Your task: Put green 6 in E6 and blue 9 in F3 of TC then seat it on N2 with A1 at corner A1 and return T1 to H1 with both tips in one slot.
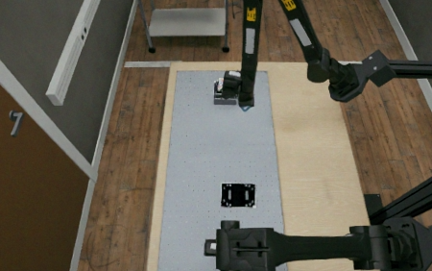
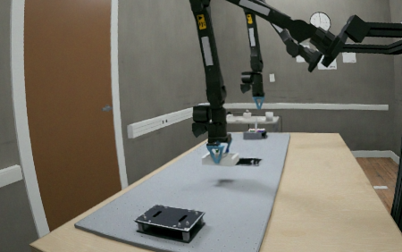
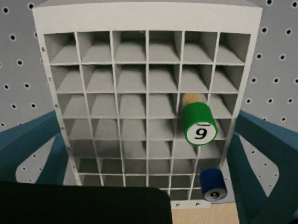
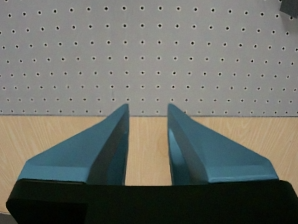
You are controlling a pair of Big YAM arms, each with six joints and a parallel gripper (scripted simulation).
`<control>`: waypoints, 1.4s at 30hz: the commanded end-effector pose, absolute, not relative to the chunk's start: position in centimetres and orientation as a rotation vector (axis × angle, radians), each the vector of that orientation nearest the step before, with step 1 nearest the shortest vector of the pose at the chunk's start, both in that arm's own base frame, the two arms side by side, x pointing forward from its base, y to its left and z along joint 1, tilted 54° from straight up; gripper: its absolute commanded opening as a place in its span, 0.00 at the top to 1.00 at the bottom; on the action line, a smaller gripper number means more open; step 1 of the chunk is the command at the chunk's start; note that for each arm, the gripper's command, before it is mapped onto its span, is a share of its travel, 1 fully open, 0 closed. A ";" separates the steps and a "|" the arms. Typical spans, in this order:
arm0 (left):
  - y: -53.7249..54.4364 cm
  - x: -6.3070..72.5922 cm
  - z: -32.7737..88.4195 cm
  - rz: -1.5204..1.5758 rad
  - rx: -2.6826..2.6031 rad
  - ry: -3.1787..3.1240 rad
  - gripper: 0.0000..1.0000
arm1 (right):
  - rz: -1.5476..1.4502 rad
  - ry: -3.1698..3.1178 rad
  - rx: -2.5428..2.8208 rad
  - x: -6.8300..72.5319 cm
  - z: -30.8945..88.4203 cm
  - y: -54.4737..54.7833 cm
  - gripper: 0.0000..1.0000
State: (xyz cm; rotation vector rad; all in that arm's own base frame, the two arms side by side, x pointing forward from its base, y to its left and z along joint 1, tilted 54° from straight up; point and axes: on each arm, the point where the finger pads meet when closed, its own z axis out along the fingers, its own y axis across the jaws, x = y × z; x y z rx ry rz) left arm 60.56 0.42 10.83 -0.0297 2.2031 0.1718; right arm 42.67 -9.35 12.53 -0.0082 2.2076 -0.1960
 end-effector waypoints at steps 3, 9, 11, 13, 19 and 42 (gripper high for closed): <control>2.0 60.1 11.9 0.186 -0.030 2.195 1.00 | -0.194 2.201 0.000 42.7 12.8 -9.4 0.76; 3.0 60.0 12.1 0.186 -0.030 2.193 1.00 | -0.194 2.201 0.000 42.7 12.8 -9.4 0.76; 3.2 60.0 12.2 0.186 -0.030 2.193 1.00 | -0.194 2.201 0.000 42.7 12.8 -9.4 0.76; 2.1 60.0 11.2 0.176 -0.006 2.209 1.00 | -0.194 2.201 0.000 42.7 12.8 -9.4 0.76; 4.3 60.0 12.4 0.187 -0.030 2.192 1.00 | -0.194 2.201 0.000 42.7 12.8 -9.4 0.76; 7.8 60.2 13.2 0.188 -0.029 2.188 1.00 | -0.194 2.201 0.000 42.7 12.8 -9.4 0.76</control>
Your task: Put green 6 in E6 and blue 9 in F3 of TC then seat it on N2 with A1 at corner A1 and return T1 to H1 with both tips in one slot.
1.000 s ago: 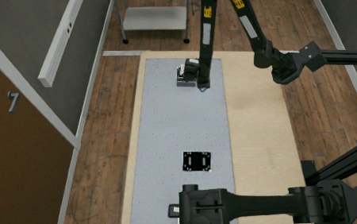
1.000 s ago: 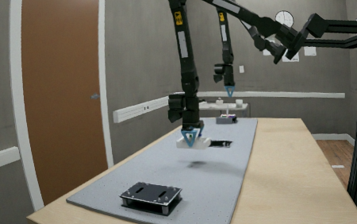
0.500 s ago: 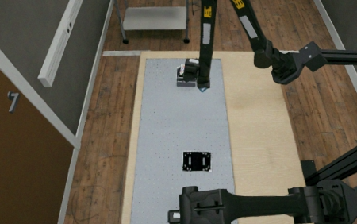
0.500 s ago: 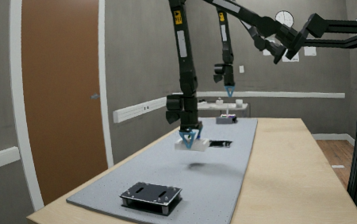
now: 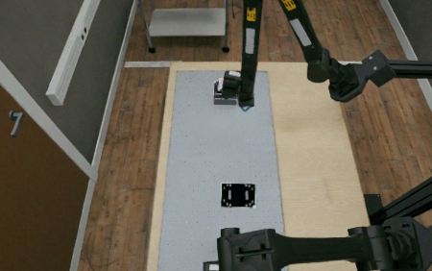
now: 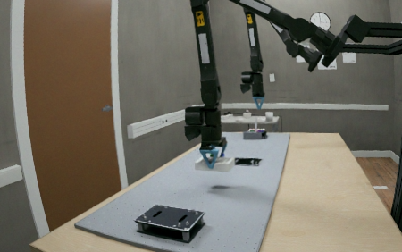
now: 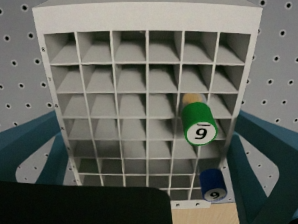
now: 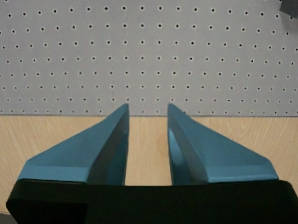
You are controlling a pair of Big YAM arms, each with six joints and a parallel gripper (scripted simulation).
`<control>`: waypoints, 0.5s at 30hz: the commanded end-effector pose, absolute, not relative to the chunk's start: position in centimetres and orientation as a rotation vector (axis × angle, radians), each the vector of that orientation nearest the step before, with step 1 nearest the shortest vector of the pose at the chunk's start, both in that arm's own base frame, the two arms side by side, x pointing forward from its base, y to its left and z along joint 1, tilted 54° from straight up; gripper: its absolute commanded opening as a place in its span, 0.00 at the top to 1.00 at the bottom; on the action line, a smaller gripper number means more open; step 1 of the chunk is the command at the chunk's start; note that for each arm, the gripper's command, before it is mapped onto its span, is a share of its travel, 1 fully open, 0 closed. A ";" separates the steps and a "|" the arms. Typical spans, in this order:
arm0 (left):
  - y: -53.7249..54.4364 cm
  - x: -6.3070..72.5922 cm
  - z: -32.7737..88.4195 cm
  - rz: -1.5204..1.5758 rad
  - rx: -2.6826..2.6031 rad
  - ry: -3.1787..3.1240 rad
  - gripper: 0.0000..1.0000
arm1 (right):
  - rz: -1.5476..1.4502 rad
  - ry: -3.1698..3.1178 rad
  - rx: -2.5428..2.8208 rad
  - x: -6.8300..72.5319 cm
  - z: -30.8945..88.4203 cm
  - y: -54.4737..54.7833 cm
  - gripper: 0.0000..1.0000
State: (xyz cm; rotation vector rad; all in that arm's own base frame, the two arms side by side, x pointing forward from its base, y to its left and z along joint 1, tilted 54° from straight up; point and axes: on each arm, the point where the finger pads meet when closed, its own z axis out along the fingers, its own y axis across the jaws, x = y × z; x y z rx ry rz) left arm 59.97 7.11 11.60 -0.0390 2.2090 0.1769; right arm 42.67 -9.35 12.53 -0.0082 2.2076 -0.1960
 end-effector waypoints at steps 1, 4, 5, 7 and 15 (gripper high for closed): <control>7.9 60.2 13.3 0.188 -0.029 2.187 1.00 | -0.194 2.201 0.000 42.7 12.8 -9.4 0.76; 8.1 60.2 13.3 0.188 -0.029 2.186 1.00 | -0.194 2.201 0.000 42.7 12.8 -9.4 0.76; 7.2 60.3 13.1 0.178 -0.009 2.189 1.00 | -0.194 2.201 0.000 42.7 12.8 -9.4 0.76; 8.6 60.1 13.3 0.188 -0.029 2.189 1.00 | -0.194 2.201 0.000 42.7 12.8 -9.4 0.76; 9.9 60.0 13.5 0.189 -0.028 2.188 1.00 | -0.194 2.201 0.000 42.7 12.8 -9.4 0.76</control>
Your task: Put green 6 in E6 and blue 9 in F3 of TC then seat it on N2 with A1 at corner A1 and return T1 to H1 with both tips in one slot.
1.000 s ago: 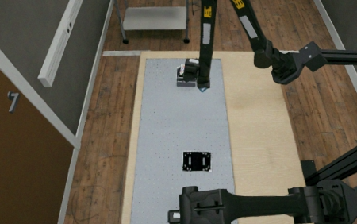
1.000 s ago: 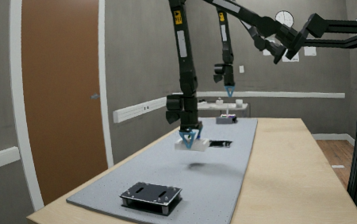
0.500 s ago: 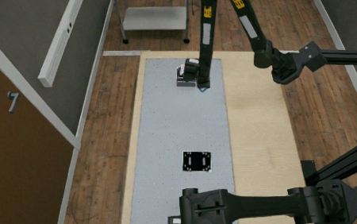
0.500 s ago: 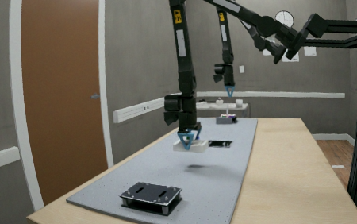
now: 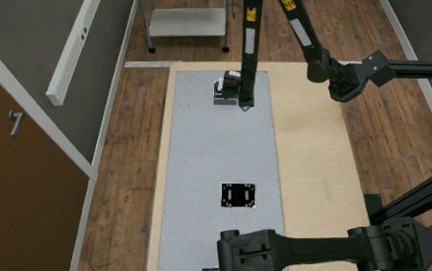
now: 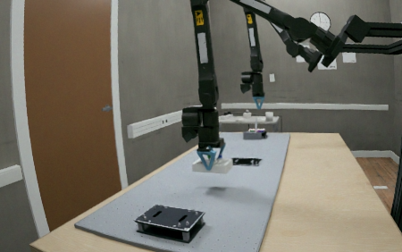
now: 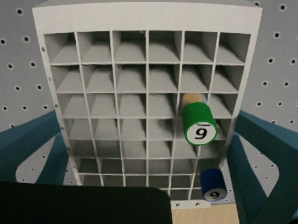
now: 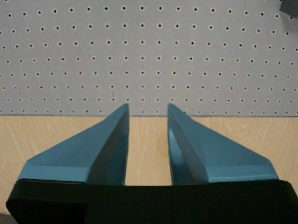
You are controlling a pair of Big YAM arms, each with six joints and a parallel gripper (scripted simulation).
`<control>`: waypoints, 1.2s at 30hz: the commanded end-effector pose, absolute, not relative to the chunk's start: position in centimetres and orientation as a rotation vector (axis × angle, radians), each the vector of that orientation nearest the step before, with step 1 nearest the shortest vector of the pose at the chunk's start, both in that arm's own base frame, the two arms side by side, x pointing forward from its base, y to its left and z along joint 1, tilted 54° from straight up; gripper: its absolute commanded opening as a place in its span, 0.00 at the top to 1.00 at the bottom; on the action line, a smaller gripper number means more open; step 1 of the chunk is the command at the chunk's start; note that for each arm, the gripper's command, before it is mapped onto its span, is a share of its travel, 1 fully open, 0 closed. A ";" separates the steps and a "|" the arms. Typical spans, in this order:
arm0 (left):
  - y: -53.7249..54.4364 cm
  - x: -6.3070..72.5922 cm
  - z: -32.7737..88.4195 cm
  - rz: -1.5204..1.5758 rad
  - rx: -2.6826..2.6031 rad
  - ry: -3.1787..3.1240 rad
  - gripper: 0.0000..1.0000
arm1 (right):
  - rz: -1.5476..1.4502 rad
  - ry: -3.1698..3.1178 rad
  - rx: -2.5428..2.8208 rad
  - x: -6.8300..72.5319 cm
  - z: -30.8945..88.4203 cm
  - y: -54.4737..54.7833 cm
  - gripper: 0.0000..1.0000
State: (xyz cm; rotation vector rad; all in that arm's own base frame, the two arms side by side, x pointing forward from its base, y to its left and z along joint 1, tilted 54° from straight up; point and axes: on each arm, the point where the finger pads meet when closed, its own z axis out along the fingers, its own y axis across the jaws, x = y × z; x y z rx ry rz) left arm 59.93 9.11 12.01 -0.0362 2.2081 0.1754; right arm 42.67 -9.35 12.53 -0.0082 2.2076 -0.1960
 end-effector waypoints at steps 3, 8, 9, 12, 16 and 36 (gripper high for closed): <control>10.4 60.0 13.6 0.189 -0.028 2.188 1.00 | -0.194 2.201 0.000 42.7 12.8 -9.4 0.76; 10.5 60.0 13.7 0.185 -0.021 2.189 1.00 | -0.194 2.201 0.000 42.7 12.8 -9.4 0.76; 11.0 59.9 13.7 0.189 -0.028 2.189 1.00 | -0.194 2.201 0.000 42.7 12.8 -9.4 0.76; 11.5 59.9 13.8 0.189 -0.028 2.188 1.00 | -0.194 2.201 0.000 42.7 12.8 -9.4 0.76; 12.2 59.9 13.9 0.190 -0.028 2.189 1.00 | -0.194 2.201 0.000 42.7 12.8 -9.4 0.76; 15.2 59.7 13.3 0.187 -0.030 2.207 1.00 | -0.194 2.201 0.000 42.7 12.8 -9.4 0.76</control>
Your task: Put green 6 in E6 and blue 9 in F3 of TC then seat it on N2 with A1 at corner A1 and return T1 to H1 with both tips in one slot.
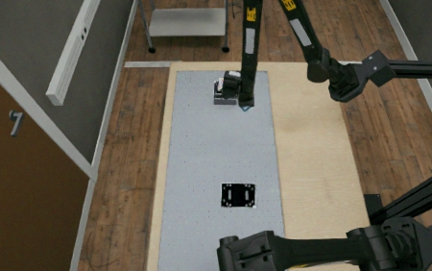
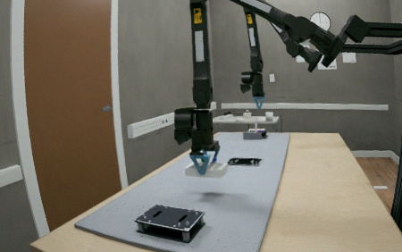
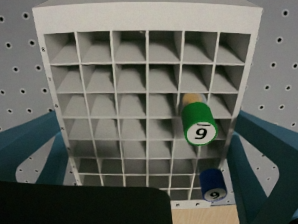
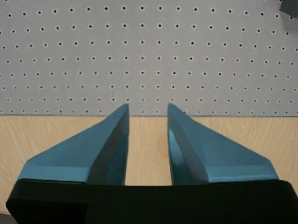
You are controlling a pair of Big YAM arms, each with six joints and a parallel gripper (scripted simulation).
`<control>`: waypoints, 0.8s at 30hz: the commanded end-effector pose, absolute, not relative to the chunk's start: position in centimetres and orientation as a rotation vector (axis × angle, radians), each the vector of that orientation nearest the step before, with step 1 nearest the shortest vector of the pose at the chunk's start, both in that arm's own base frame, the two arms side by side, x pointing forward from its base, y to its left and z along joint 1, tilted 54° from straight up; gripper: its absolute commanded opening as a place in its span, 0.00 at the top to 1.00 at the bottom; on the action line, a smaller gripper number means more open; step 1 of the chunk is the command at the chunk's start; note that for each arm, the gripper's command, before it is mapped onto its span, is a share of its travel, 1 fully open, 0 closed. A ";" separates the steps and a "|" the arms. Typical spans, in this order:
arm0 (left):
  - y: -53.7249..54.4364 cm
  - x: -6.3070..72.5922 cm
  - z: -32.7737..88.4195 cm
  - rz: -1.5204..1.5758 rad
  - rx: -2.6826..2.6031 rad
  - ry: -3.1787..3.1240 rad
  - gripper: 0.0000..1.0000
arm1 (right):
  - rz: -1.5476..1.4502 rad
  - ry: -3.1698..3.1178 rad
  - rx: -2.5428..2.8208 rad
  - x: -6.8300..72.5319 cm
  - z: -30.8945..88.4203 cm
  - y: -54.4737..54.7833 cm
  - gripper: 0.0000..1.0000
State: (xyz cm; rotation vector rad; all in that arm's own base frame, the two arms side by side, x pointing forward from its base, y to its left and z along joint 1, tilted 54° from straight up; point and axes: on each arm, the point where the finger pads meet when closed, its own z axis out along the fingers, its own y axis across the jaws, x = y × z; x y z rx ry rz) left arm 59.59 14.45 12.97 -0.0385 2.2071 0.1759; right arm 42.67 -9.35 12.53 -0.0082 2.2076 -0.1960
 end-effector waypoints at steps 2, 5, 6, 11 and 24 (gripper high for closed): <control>15.6 59.7 13.0 0.185 -0.030 2.213 1.00 | -0.194 2.201 0.000 42.7 12.8 -9.4 0.76; 14.4 60.1 13.1 0.174 -0.006 2.208 1.00 | -0.194 2.201 0.000 42.7 12.8 -9.4 0.76; 15.3 59.9 12.9 0.179 -0.019 2.215 1.00 | -0.194 2.201 0.000 42.7 12.8 -9.4 0.76; 16.7 59.6 13.1 0.185 -0.031 2.215 1.00 | -0.194 2.201 0.000 42.7 12.8 -9.4 0.76; 18.6 59.5 13.0 0.182 -0.032 2.221 1.00 | -0.194 2.201 0.000 42.7 12.8 -9.4 0.76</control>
